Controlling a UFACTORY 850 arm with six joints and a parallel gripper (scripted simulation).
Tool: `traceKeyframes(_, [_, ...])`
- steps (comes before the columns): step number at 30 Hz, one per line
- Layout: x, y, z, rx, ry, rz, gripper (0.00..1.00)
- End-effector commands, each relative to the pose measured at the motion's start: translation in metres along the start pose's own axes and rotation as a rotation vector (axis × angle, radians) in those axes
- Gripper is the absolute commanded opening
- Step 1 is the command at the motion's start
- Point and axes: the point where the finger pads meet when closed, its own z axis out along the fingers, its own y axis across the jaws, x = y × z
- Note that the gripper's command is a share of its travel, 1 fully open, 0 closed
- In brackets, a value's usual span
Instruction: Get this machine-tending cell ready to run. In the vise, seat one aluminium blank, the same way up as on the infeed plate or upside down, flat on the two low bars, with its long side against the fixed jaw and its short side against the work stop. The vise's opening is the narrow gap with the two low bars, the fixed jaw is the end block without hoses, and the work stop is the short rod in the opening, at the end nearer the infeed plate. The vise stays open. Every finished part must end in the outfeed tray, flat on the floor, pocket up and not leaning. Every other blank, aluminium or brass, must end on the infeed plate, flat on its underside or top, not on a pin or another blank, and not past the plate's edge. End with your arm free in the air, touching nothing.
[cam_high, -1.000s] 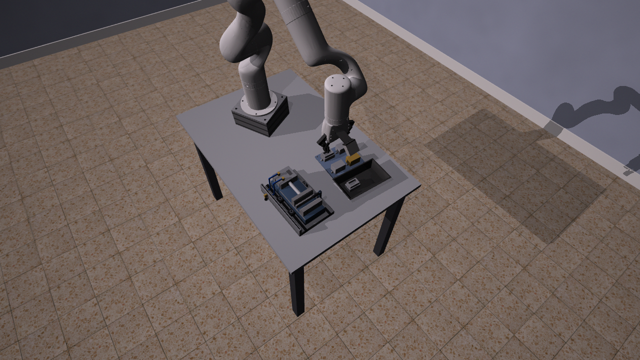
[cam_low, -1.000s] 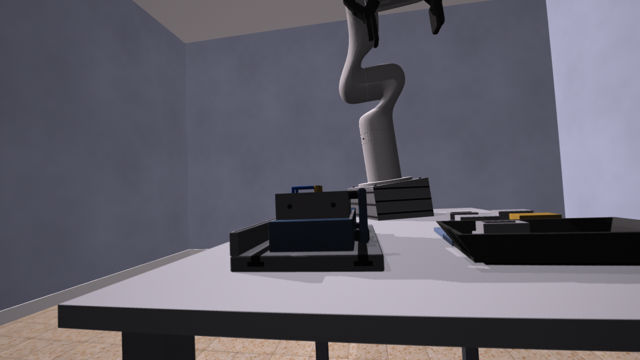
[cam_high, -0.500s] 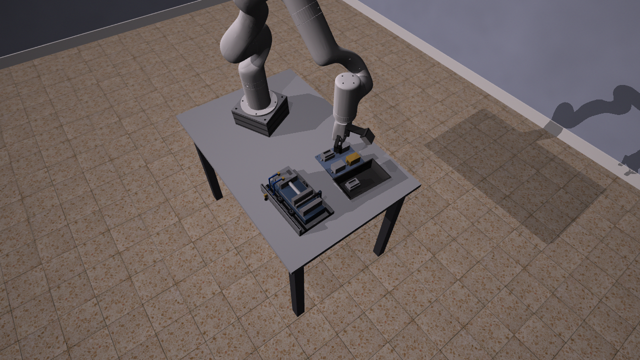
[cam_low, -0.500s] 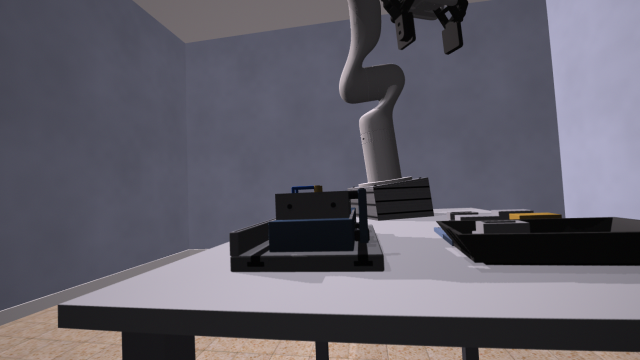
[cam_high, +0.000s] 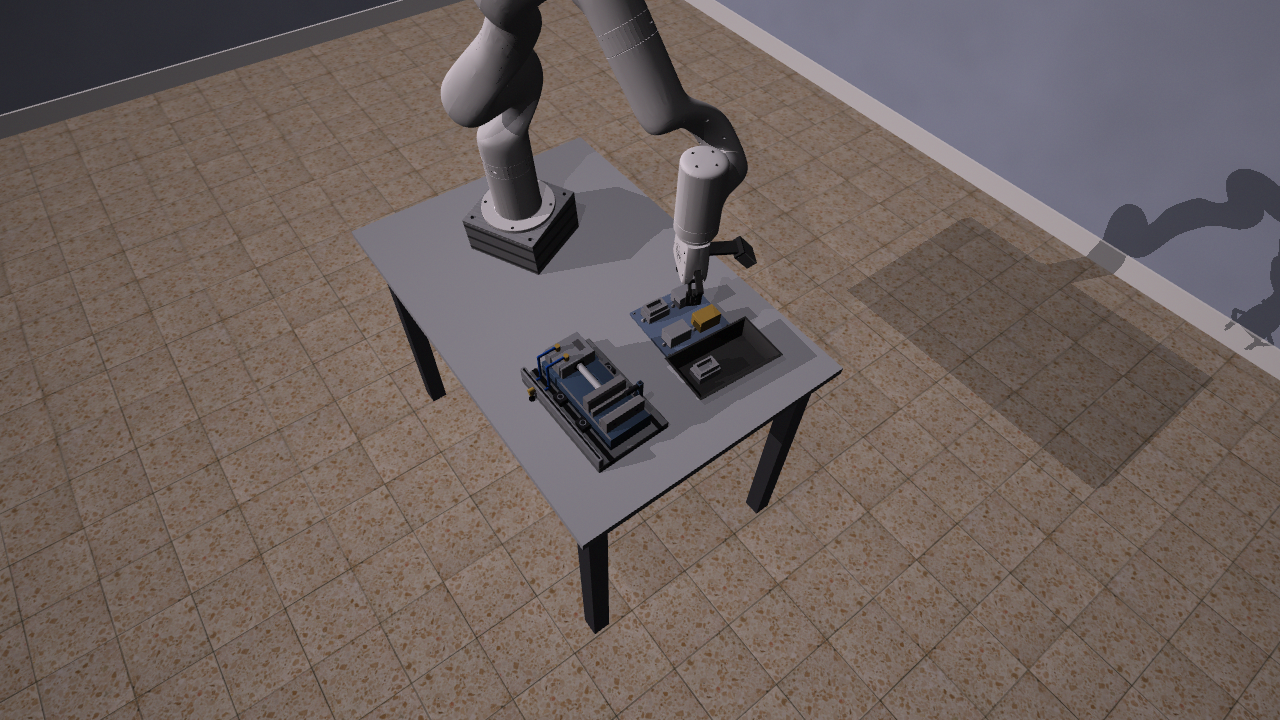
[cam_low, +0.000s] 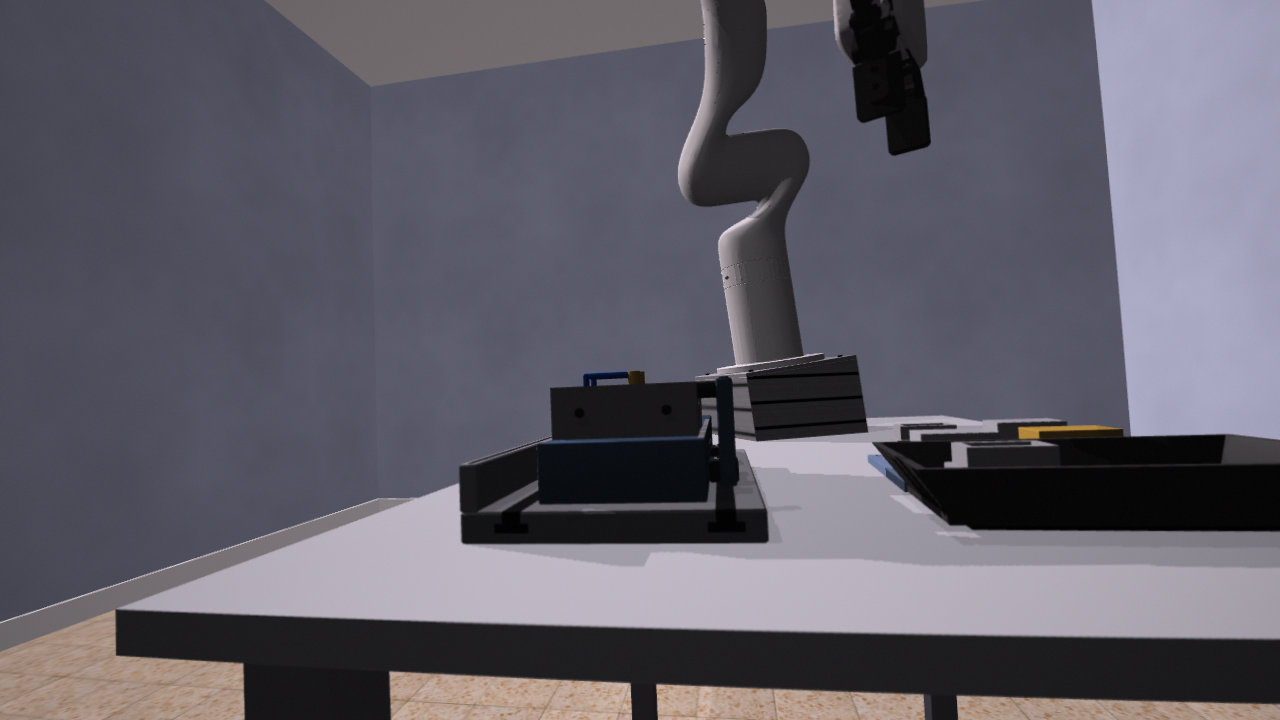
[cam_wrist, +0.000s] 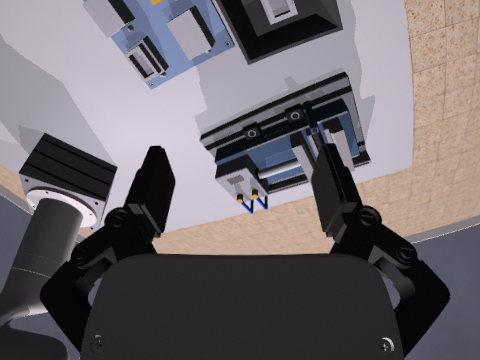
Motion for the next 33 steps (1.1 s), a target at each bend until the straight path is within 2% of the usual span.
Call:
traceKeyframes(1, [0.005,-0.007,0.007,-0.002,0.005,-0.167,1.0])
traceKeyframes(4, [0.009,-0.012,0.013,-0.006,0.001,-0.284,1.0])
traceKeyframes(6, [0.009,-0.012,0.013,-0.006,0.001,-0.284,1.0])
traceKeyframes(7, [0.012,-0.017,0.018,-0.01,-0.003,-0.382,1.0])
traceKeyframes(19, [0.022,-0.037,0.037,-0.019,-0.017,-0.781,1.0])
traceKeyframes(21, [0.025,-0.043,0.042,-0.021,-0.021,-0.898,1.0])
traceKeyframes(23, [0.025,-0.043,0.042,-0.021,-0.021,-0.898,1.0])
traceKeyframes(25, [0.029,-0.05,0.049,-0.022,-0.026,-1.03,1.0])
traceKeyframes(29, [0.031,-0.055,0.053,-0.023,-0.029,-1.118,1.0])
traceKeyframes(33, [0.035,-0.065,0.061,-0.025,-0.035,-1.306,1.0])
